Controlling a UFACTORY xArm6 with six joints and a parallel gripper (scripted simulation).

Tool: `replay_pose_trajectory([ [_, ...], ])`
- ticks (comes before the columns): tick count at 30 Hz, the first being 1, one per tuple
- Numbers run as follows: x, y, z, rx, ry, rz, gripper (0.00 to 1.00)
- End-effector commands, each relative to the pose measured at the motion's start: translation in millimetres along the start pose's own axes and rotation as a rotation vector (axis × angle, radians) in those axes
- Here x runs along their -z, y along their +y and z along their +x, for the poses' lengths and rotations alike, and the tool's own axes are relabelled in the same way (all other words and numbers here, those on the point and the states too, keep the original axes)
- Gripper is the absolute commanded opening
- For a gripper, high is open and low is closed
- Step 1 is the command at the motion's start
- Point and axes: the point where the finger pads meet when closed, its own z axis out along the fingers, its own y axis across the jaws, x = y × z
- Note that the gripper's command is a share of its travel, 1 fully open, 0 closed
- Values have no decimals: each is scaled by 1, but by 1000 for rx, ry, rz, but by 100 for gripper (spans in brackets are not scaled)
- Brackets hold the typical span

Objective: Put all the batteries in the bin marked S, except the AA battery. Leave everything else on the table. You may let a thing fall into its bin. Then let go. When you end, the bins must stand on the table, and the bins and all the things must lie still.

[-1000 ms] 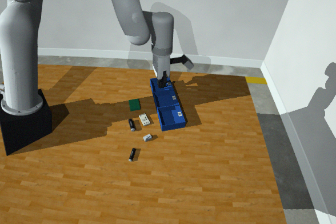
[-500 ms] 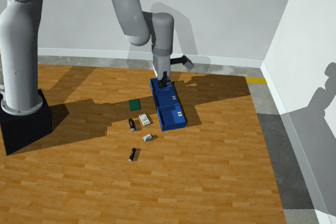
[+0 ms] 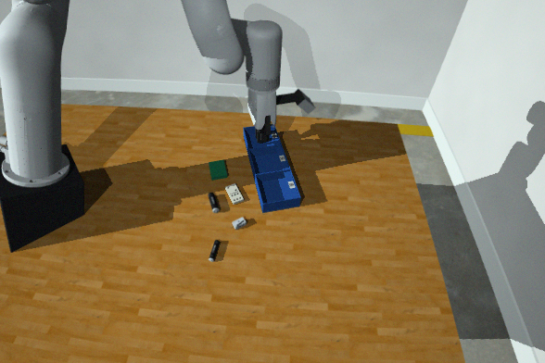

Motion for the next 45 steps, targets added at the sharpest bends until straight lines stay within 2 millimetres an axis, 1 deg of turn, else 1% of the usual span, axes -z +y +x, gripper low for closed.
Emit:
replay_pose_trajectory([
  [1, 1, 0, 1, 0, 4, 0, 7],
  [16, 1, 0, 1, 0, 4, 0, 7],
  [41, 31, 0, 1, 0, 4, 0, 7],
  [44, 43, 0, 1, 0, 4, 0, 7],
  [45, 43, 0, 1, 0, 4, 0, 7],
])
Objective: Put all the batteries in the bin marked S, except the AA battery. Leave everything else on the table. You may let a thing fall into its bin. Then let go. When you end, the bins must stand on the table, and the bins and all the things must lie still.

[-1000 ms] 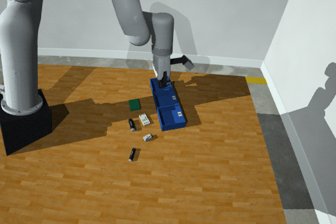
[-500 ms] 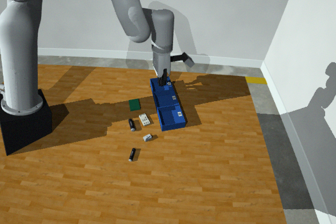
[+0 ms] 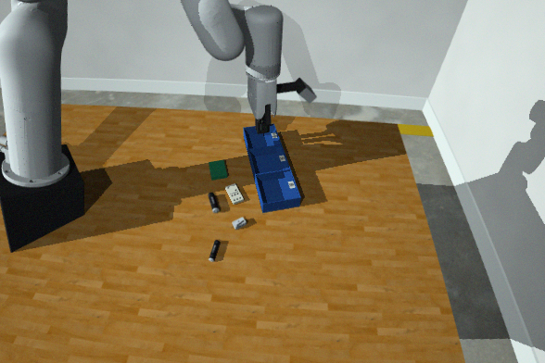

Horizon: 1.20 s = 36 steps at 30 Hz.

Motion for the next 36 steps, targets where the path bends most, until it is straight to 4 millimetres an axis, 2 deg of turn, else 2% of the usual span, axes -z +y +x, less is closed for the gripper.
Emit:
replay_pose_trajectory([
  [1, 12, 0, 2, 0, 5, 0, 7],
  [8, 15, 0, 2, 0, 5, 0, 7],
  [16, 82, 0, 2, 0, 5, 0, 7],
  [18, 82, 0, 2, 0, 5, 0, 7],
  [27, 154, 0, 1, 0, 5, 0, 7],
  [36, 154, 0, 1, 0, 5, 0, 7],
])
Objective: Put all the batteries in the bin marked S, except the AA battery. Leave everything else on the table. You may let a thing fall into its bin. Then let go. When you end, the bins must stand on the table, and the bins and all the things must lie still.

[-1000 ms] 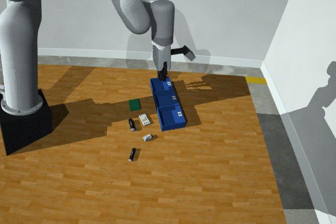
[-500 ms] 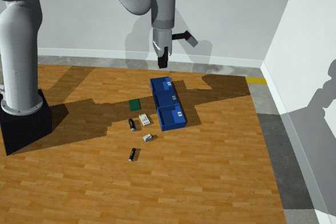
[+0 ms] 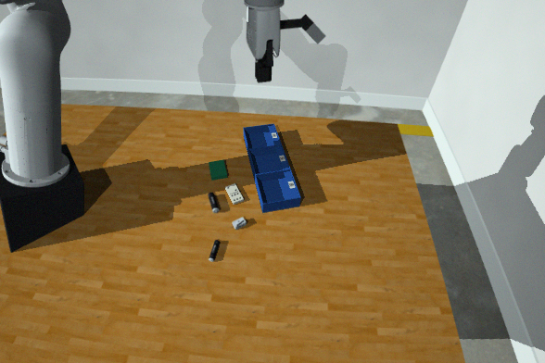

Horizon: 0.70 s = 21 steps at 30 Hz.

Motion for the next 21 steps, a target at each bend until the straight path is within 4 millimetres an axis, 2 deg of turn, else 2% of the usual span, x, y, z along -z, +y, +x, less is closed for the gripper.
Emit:
replay_pose_trajectory([
  [1, 5, 0, 1, 0, 2, 1, 7],
  [6, 5, 0, 1, 0, 2, 1, 7],
  [7, 2, 6, -3, -50, 2, 1, 23],
  [14, -20, 53, -31, -278, 1, 1, 23],
  [16, -20, 53, -31, -278, 1, 1, 23],
  [17, -23, 60, -35, -358, -1, 0, 23],
  [21, -35, 86, -51, -458, -2, -1, 23],
])
